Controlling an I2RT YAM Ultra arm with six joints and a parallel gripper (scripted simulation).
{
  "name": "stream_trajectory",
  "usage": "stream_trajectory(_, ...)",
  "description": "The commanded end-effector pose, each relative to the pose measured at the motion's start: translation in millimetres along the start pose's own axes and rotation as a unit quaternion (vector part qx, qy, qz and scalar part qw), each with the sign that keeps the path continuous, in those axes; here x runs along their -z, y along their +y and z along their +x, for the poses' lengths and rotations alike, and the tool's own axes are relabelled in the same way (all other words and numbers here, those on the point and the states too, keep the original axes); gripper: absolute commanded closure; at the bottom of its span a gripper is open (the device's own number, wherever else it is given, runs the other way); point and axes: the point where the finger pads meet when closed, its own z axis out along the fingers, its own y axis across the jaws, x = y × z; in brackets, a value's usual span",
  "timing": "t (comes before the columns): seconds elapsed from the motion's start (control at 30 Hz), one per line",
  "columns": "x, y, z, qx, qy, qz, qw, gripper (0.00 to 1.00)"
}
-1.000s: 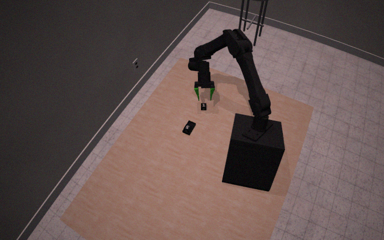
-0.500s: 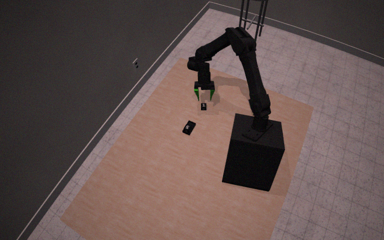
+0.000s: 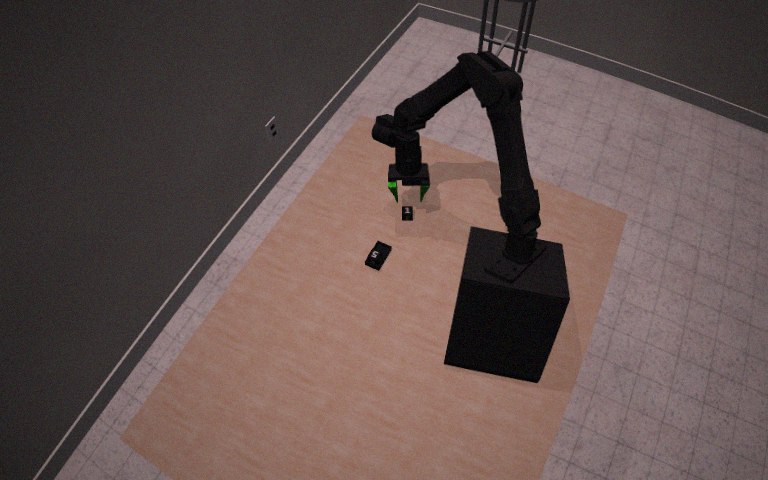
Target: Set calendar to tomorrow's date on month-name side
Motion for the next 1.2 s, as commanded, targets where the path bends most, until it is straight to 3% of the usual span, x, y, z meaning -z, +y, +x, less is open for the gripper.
stream_trajectory(0.0, 7.5, 6.5, -7.2, -0.002, -0.027, -0.01, 1.0, 0.36)
stream_trajectory(0.23, 7.1, 6.7, -5.4, -0.003, -0.125, -0.01, 0.992, 0.36)
stream_trajectory(0.37, 7.7, 6.4, -4.9, -0.005, -0.141, -0.011, 0.99, 0.36)
stream_trajectory(0.4, 7.7, 6.4, -4.9, -0.005, -0.141, -0.011, 0.99, 0.0)
stream_trajectory(1.17, 10.0, 6.2, -4.4, -0.005, -0.141, -0.011, 0.99, 0.0)
